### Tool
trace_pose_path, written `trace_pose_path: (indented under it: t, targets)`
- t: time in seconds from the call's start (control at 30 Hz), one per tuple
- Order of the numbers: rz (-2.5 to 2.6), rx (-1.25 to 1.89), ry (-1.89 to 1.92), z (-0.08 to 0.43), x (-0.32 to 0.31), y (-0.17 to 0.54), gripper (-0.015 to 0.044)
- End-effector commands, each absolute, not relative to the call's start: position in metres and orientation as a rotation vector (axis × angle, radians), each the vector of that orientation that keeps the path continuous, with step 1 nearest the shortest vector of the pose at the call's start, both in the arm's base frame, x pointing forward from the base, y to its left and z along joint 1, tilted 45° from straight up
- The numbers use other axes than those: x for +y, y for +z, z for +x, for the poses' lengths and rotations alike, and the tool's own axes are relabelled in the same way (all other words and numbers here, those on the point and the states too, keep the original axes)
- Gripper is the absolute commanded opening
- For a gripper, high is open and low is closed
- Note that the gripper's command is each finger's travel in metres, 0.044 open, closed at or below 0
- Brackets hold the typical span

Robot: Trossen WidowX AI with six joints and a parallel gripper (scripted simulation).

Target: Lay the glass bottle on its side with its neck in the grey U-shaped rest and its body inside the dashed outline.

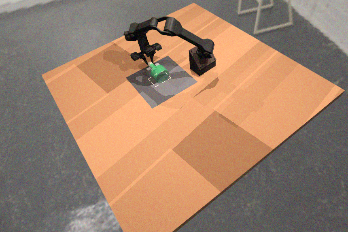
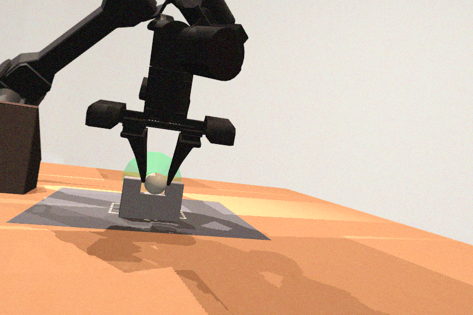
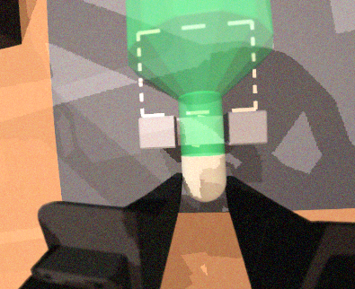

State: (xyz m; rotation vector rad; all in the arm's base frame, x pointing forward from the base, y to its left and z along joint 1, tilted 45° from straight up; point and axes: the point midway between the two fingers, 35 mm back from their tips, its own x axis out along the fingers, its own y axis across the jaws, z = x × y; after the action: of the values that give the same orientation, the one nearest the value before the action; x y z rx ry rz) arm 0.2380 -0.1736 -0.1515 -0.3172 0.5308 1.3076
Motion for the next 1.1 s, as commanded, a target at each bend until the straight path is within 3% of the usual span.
trace_pose_path:
  t: [0.0,0.57,0.97,1.07]
  targets:
    - [-0.31,0.53,1.309,0.238,-0.17,-0.15,0.0121]
    - [-0.327,0.532,1.306,0.238,-0.173,-0.152,0.0121]
    - [-0.327,0.532,1.306,0.238,-0.173,-0.152,0.0436]
    - [-0.365,0.554,1.309,0.238,-0.18,-0.144,0.044]
